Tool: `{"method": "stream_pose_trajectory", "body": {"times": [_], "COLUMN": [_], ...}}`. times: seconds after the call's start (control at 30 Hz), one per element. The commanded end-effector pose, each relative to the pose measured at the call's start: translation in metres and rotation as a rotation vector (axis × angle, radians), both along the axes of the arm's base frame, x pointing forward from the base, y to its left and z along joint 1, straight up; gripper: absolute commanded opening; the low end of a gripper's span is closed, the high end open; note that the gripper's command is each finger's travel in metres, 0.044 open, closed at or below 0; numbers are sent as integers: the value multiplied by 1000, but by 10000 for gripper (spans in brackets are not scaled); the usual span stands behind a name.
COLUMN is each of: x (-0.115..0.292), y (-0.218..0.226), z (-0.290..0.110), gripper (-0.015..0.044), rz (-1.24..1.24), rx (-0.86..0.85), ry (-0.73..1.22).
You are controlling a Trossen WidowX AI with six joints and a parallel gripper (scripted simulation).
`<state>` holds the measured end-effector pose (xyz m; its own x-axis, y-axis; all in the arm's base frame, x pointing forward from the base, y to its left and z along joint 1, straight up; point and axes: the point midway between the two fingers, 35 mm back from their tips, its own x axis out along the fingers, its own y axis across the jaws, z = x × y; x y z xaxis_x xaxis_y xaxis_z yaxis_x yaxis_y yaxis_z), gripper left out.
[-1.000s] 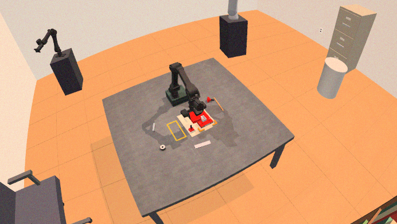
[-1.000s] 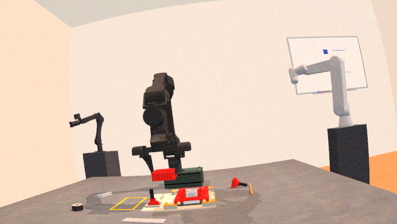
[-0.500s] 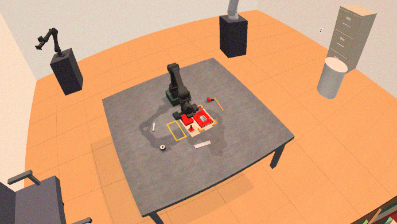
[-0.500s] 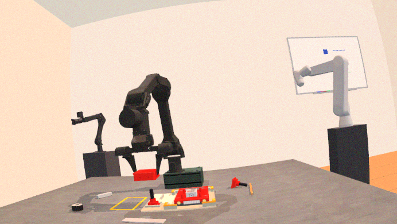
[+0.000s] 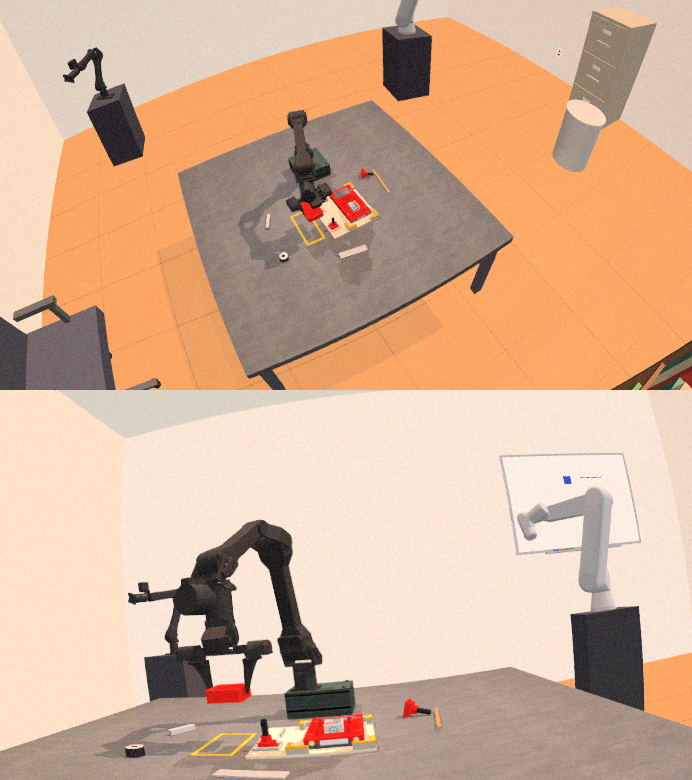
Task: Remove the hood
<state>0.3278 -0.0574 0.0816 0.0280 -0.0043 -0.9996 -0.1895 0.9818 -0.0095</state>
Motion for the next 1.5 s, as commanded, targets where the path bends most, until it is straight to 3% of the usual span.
{"method": "stream_pose_trajectory", "body": {"times": [0.0, 1.47], "x": [-5, -6], "y": [-17, -31], "z": [1, -23], "gripper": [0, 0], "rz": [2, 2], "rx": [-2, -4], "ry": [1, 1]}}
